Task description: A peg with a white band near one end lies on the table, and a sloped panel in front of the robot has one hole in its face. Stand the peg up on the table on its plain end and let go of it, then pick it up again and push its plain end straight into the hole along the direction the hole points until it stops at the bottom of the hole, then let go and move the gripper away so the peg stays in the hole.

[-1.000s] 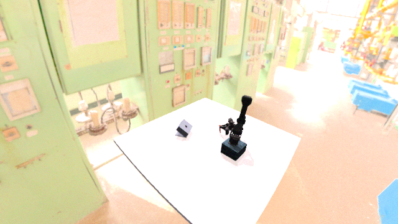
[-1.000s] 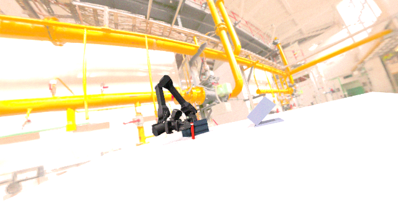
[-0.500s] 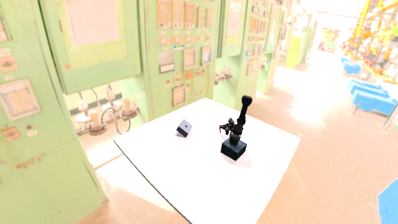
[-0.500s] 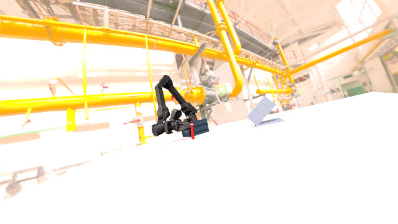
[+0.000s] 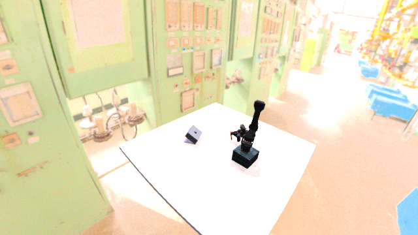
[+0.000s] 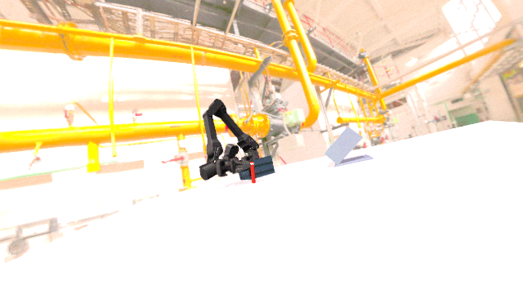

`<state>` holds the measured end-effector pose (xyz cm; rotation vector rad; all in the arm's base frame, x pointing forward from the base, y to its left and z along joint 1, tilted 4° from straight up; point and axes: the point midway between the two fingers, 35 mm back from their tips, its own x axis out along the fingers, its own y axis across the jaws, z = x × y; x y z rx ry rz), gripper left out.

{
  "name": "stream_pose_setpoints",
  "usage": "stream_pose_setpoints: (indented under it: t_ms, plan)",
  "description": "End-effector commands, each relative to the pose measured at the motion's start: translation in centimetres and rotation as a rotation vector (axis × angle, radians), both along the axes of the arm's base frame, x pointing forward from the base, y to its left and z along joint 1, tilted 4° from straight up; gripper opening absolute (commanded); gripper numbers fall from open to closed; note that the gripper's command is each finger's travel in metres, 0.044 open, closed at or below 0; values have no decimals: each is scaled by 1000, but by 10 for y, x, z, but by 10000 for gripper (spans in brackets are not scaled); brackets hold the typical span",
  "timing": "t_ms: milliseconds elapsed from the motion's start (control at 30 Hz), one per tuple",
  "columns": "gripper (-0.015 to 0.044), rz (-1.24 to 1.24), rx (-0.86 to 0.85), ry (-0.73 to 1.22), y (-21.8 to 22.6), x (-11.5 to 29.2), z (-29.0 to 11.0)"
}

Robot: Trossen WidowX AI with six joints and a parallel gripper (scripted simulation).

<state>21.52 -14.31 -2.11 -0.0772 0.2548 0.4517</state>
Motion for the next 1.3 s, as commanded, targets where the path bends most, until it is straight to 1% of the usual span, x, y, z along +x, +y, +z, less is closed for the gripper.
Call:
stream_pose_setpoints:
  t_ms: [0,1267]
  plan:
    - [49,0,0,0,-1,-1,-1]
    - [49,-9,14,-27,-3,-10,-2]
